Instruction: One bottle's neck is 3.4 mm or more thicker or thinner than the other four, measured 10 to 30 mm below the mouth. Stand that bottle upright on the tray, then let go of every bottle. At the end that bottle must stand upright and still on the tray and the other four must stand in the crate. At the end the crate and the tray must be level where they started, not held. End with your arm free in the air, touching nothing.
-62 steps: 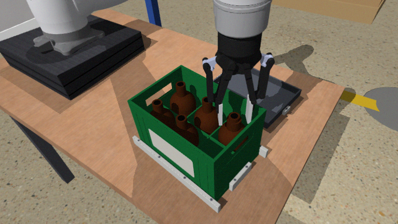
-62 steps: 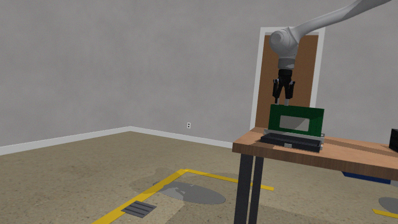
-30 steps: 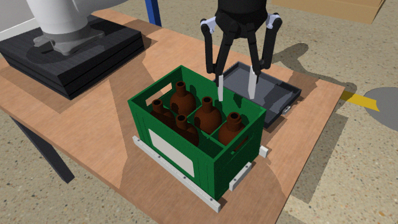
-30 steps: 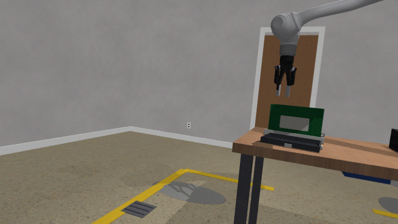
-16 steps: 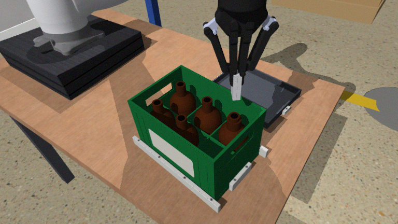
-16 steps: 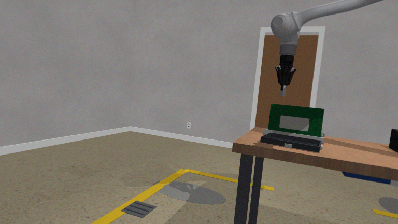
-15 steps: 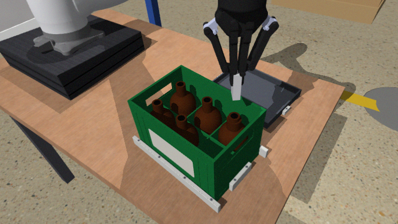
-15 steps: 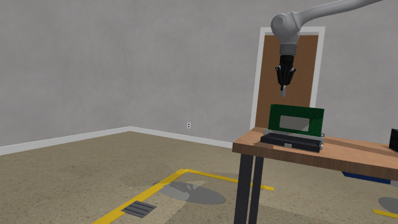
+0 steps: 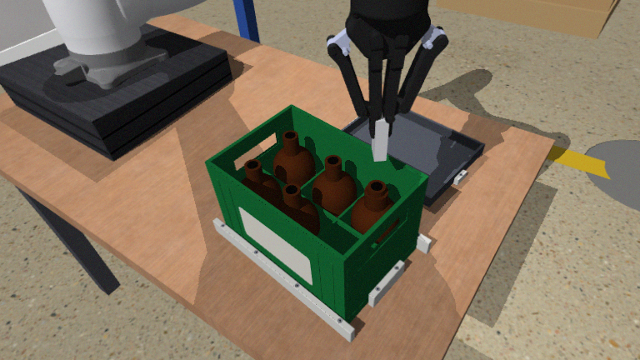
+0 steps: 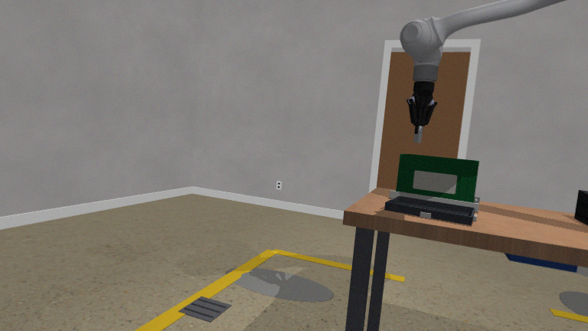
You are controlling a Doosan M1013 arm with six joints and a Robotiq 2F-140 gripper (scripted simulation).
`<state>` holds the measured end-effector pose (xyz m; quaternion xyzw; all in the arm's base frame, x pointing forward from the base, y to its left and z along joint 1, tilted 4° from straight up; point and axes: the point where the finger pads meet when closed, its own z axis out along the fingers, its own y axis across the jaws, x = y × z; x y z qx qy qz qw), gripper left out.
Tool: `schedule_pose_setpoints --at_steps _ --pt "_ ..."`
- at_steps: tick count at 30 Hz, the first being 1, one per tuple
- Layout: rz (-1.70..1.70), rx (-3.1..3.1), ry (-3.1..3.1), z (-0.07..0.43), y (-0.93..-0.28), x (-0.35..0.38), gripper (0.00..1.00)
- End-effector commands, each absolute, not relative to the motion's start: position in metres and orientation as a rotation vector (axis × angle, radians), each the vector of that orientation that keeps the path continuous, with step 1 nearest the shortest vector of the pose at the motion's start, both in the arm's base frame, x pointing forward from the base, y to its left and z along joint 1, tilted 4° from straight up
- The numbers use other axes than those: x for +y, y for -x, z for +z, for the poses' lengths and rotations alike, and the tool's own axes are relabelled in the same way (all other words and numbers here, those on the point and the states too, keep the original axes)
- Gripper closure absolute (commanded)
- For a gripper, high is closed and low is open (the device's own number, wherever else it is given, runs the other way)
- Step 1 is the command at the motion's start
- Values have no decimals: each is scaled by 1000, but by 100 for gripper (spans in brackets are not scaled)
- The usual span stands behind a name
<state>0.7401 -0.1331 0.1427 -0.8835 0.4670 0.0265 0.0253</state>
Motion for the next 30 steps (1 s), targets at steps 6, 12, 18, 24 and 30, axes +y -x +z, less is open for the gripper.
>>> schedule_pose_setpoints --at_steps 6,12,18,24,30 --pt "82 1444 2731 143 -740 -133 100" --pt "82 1444 2731 144 -727 -139 100" --pt "82 1444 2732 147 -659 -163 100" --pt "82 1444 2731 146 -604 -176 100" --pt "82 1444 2731 144 -556 -184 100"
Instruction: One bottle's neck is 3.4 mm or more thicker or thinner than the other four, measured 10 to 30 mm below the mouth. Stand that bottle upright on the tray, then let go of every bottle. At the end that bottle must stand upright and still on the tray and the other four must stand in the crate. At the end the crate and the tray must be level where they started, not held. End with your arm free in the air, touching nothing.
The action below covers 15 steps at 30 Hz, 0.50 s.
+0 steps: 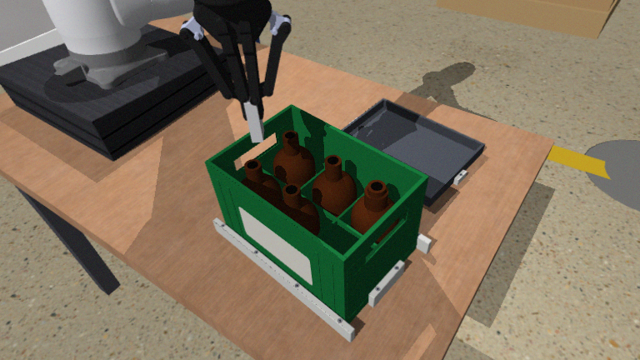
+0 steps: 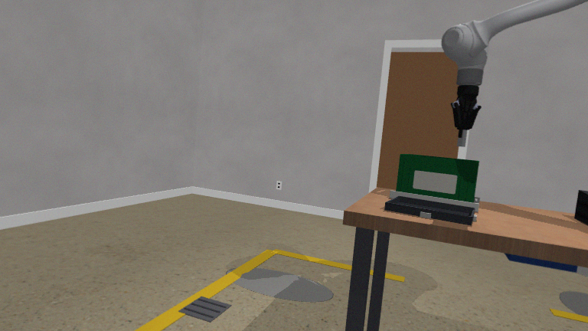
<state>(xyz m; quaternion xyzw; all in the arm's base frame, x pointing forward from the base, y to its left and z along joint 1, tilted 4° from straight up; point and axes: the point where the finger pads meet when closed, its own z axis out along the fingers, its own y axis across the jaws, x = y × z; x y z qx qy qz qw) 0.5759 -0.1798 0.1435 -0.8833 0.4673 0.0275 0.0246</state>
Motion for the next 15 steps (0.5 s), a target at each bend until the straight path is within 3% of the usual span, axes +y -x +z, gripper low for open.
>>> schedule_pose_setpoints --at_steps 1,3,4,15 --pt "82 1444 2731 144 -556 -184 100" --pt "82 1444 2731 144 -556 -184 100" --pt "82 1444 2731 144 -556 -184 62" --pt "82 1444 2731 144 -556 -184 62"
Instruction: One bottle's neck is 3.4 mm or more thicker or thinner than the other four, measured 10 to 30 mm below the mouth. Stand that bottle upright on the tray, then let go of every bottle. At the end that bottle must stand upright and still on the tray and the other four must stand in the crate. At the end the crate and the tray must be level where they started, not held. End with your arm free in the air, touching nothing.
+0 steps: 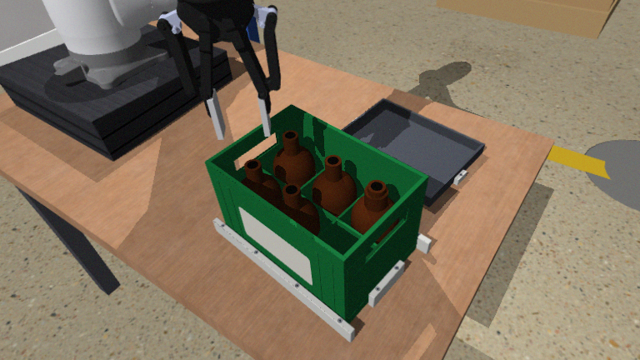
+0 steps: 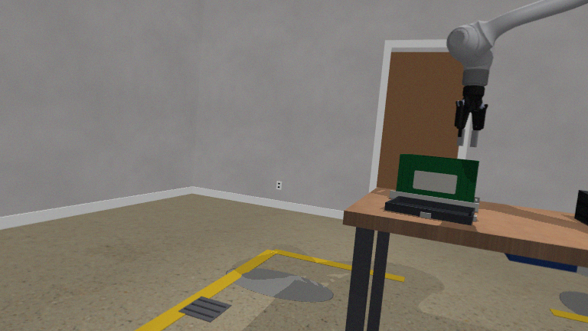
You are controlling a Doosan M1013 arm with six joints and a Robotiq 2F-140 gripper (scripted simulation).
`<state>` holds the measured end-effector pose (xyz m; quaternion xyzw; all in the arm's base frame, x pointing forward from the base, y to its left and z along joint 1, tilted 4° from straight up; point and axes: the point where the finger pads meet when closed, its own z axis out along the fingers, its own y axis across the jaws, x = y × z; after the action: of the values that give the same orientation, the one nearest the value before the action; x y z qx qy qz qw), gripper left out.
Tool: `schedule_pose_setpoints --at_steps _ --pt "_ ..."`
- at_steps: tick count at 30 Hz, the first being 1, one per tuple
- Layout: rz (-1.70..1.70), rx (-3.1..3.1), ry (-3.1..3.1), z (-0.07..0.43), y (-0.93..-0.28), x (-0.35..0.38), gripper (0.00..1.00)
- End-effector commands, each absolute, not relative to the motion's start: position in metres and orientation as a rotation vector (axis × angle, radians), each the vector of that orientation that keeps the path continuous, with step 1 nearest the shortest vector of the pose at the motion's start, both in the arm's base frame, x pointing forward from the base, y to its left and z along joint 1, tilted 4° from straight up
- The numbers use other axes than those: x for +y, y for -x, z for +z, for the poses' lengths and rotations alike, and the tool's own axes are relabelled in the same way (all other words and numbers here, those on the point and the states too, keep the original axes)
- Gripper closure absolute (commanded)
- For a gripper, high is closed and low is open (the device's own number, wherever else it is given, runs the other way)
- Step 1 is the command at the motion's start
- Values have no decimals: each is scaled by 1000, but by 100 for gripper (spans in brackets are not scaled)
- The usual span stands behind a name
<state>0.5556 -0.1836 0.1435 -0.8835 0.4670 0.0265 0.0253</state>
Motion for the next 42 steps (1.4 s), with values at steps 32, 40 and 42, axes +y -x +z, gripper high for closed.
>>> schedule_pose_setpoints --at_steps 32,40,42 --pt "82 1444 2731 143 -556 -183 62" --pt "82 1444 2731 138 -556 -183 62" --pt "82 1444 2731 136 -555 -183 62"
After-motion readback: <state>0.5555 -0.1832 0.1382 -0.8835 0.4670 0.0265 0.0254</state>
